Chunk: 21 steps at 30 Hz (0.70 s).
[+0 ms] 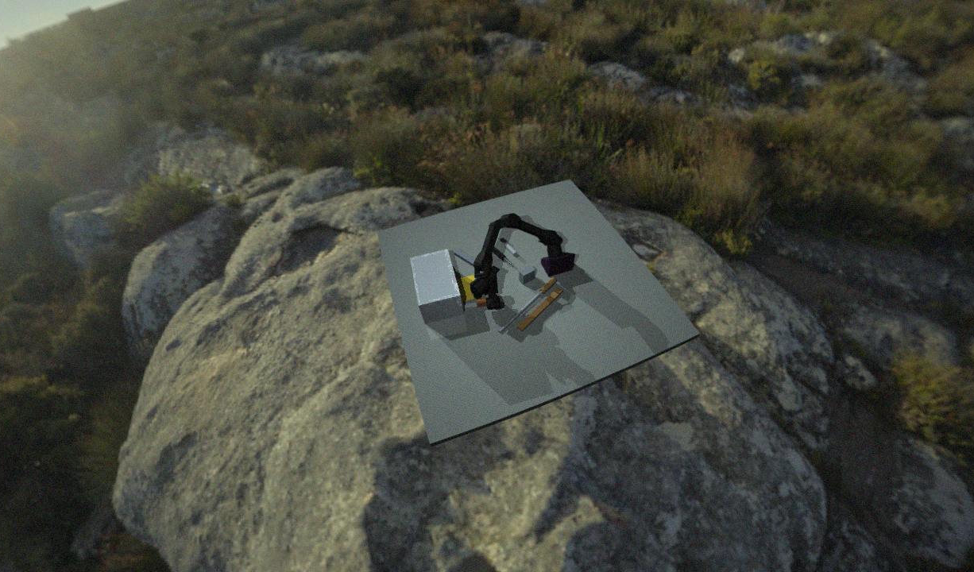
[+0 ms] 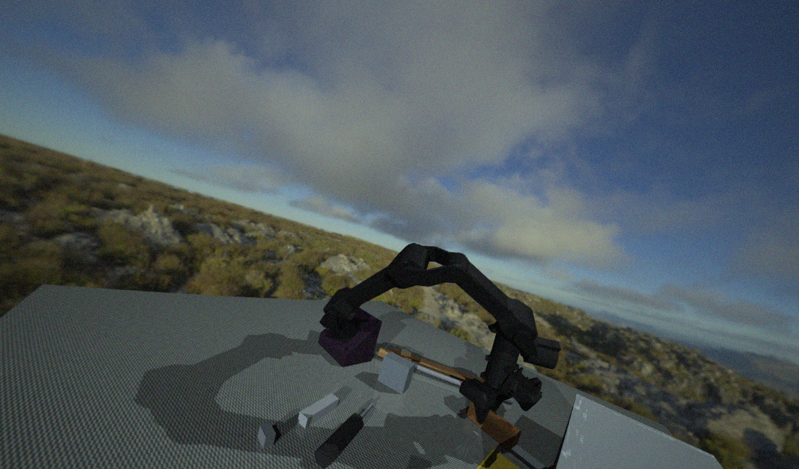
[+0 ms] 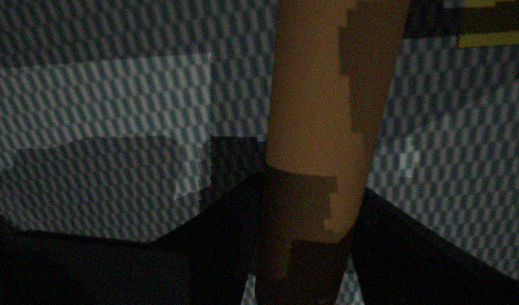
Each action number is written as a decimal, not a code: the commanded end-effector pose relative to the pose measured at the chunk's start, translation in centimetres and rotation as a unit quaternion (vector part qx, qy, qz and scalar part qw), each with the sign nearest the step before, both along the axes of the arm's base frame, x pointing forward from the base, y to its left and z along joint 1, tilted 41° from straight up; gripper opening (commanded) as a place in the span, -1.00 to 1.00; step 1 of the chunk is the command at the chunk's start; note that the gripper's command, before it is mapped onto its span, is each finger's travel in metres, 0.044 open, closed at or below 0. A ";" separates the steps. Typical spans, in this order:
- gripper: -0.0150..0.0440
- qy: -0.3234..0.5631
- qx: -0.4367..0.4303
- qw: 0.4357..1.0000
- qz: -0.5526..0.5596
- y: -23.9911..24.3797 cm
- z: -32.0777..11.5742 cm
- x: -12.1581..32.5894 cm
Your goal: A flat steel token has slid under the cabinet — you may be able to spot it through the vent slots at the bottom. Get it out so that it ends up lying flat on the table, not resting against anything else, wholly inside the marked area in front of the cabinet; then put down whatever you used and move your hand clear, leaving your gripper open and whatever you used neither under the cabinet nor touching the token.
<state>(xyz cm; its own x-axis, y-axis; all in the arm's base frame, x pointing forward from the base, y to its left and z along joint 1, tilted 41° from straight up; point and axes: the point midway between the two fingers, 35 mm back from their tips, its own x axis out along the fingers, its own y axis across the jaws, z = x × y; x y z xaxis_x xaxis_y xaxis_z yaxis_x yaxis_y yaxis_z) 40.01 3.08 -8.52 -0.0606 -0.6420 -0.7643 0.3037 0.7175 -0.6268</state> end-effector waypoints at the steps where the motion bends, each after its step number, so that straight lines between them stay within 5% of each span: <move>1: -0.49 -0.001 0.001 1.000 0.000 -0.2 0.1 0.6; 21: -0.49 -0.001 0.001 1.000 0.000 -0.9 0.5 1.7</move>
<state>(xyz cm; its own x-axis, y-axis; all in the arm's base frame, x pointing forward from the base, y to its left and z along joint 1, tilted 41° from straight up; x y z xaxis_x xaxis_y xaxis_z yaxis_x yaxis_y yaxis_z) 41.53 2.56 -8.25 -0.0590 -0.6419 -0.7645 0.3027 0.7183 -0.6264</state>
